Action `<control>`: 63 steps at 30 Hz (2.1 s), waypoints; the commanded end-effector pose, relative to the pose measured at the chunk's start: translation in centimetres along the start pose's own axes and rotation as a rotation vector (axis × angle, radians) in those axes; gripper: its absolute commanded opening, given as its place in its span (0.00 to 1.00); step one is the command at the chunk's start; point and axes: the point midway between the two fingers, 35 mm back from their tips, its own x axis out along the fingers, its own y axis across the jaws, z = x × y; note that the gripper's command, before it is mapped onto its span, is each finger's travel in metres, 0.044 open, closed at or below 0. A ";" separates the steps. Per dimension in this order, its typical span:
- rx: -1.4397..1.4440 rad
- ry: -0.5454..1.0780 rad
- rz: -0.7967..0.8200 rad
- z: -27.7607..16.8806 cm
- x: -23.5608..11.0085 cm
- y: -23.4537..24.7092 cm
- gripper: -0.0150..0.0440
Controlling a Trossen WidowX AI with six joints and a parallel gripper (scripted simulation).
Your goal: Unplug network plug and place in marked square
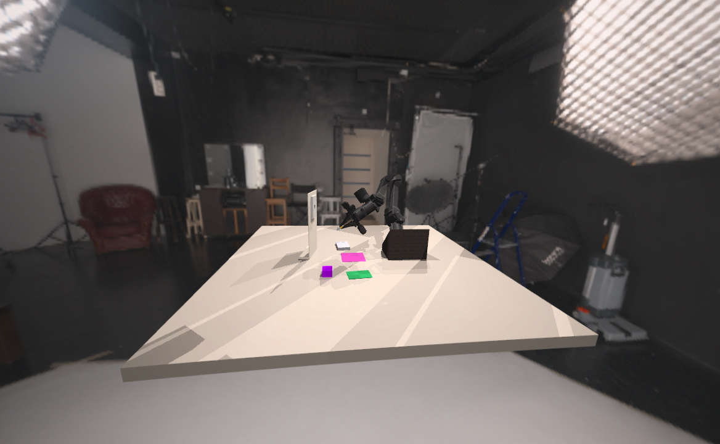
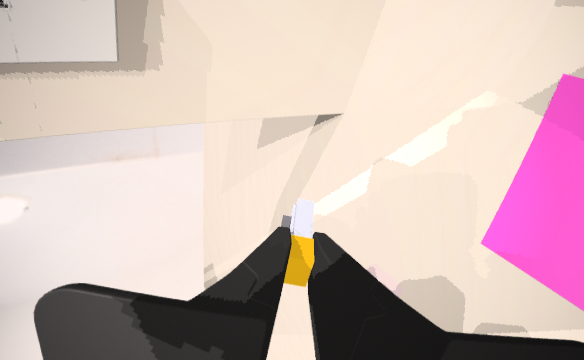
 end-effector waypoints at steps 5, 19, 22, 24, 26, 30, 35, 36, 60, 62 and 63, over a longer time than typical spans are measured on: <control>0.000 -0.081 -0.253 0.0 0.0 -6.5 0.25; -0.011 -0.142 -0.364 0.5 -0.5 -9.5 0.25; -0.011 -0.141 -0.365 0.5 -0.3 -9.6 0.25; -0.011 -0.141 -0.366 0.5 -0.2 -9.7 0.25; -0.011 -0.141 -0.366 0.5 -0.1 -9.8 0.25; -0.010 -0.140 -0.367 0.5 0.1 -10.0 0.25; -0.010 -0.140 -0.368 0.5 0.3 -10.3 0.25; -0.010 -0.139 -0.368 0.4 0.4 -10.3 0.25; -0.009 -0.138 -0.370 0.5 1.4 -11.6 0.25; -0.010 -0.138 -0.370 0.5 1.5 -11.7 0.25; -0.010 -0.138 -0.370 0.5 1.5 -11.8 0.25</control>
